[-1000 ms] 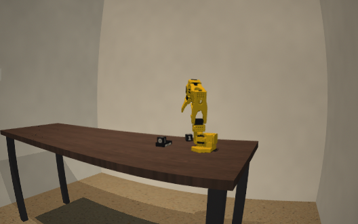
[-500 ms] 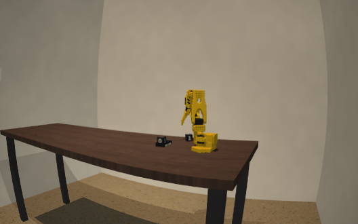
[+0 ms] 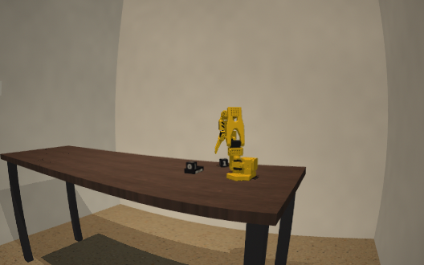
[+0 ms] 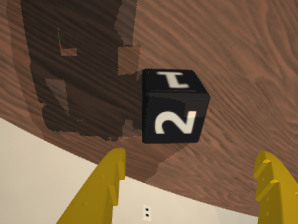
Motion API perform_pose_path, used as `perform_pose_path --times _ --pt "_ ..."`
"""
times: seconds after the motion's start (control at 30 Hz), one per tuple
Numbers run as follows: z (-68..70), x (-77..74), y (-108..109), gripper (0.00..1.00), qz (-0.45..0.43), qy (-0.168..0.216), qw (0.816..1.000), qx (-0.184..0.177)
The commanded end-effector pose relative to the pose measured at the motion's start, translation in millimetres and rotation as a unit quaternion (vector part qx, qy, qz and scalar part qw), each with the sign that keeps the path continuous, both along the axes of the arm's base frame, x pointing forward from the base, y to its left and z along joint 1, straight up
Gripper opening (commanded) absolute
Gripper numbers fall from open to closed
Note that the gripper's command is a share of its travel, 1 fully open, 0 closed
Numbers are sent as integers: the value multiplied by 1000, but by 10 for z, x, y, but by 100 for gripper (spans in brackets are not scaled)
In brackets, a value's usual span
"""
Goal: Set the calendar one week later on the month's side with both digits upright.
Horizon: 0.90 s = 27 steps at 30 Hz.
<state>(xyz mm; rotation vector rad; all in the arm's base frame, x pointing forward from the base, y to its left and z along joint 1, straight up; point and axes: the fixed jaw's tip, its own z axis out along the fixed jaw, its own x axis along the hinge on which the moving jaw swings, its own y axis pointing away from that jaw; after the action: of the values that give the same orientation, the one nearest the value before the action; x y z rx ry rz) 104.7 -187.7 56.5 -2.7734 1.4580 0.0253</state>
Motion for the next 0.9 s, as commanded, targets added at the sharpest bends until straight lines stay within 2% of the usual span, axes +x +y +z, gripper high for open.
perform_pose_path --times 0.0,0.87 --pt "68 19 -70 35 0 -13 1000 -21" --pt "73 -9 -107 35 0 -16 1000 -27"
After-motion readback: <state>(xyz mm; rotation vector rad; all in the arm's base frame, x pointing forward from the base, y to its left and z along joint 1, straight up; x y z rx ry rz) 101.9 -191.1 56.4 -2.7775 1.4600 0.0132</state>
